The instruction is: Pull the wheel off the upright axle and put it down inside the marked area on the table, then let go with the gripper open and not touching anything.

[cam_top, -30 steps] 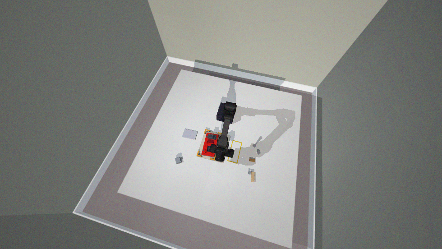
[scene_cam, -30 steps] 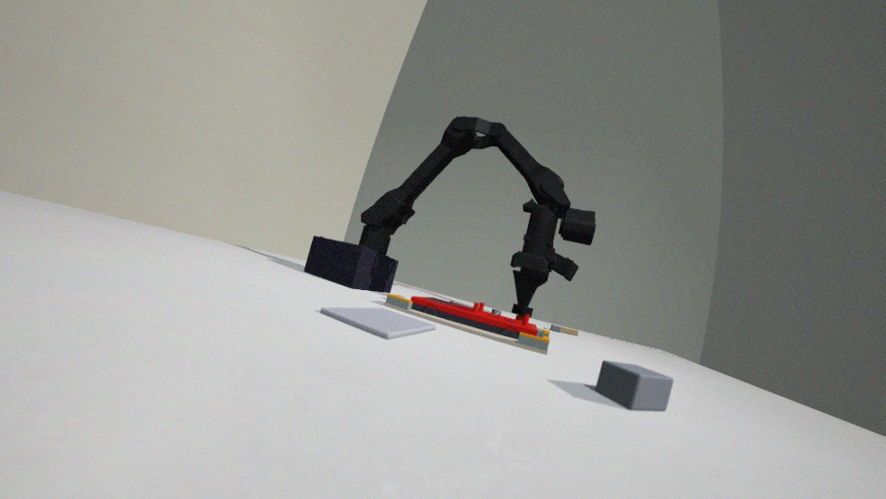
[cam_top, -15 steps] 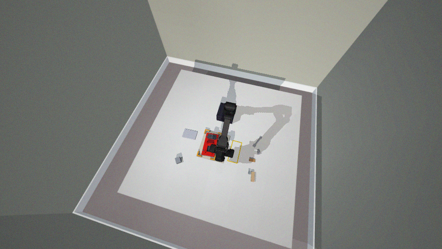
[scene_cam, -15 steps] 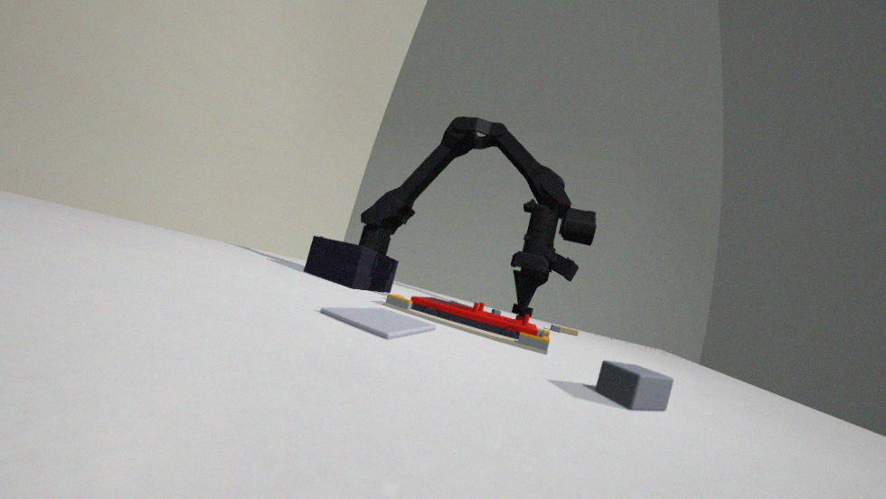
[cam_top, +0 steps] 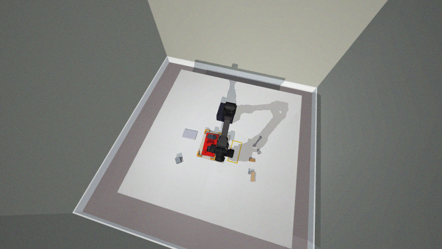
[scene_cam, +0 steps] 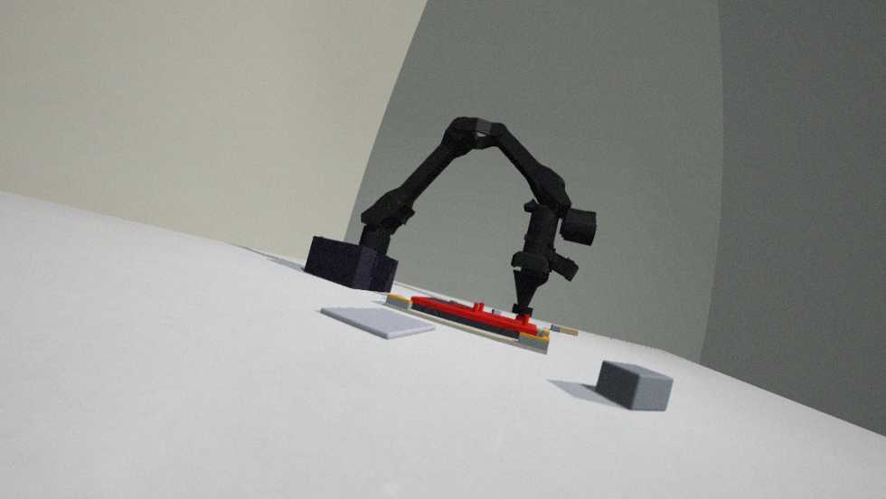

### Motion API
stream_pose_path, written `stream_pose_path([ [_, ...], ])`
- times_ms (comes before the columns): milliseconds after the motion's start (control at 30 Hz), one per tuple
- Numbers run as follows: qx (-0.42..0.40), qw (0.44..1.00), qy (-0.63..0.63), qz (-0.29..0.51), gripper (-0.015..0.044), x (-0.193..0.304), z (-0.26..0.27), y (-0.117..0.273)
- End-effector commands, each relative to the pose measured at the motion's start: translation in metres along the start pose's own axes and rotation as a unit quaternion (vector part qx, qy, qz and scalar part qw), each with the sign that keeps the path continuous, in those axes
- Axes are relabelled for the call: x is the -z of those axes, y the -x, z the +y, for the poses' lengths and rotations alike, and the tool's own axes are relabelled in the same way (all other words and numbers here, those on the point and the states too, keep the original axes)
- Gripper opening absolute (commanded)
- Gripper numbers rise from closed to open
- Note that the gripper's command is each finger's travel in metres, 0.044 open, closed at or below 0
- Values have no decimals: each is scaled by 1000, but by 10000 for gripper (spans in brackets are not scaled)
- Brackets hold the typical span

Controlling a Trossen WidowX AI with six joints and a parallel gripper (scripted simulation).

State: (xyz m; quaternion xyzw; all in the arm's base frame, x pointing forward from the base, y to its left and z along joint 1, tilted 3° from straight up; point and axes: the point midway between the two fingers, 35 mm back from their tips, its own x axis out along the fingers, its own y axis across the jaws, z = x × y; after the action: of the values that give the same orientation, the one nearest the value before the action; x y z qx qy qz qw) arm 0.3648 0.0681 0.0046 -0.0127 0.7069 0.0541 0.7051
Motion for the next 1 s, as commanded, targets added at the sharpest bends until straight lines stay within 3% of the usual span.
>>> stream_pose_path([
  [0,1,1000,0,-3,0,2,0,13],
  [967,2,1000,-1,-3,0,2,0,22],
])
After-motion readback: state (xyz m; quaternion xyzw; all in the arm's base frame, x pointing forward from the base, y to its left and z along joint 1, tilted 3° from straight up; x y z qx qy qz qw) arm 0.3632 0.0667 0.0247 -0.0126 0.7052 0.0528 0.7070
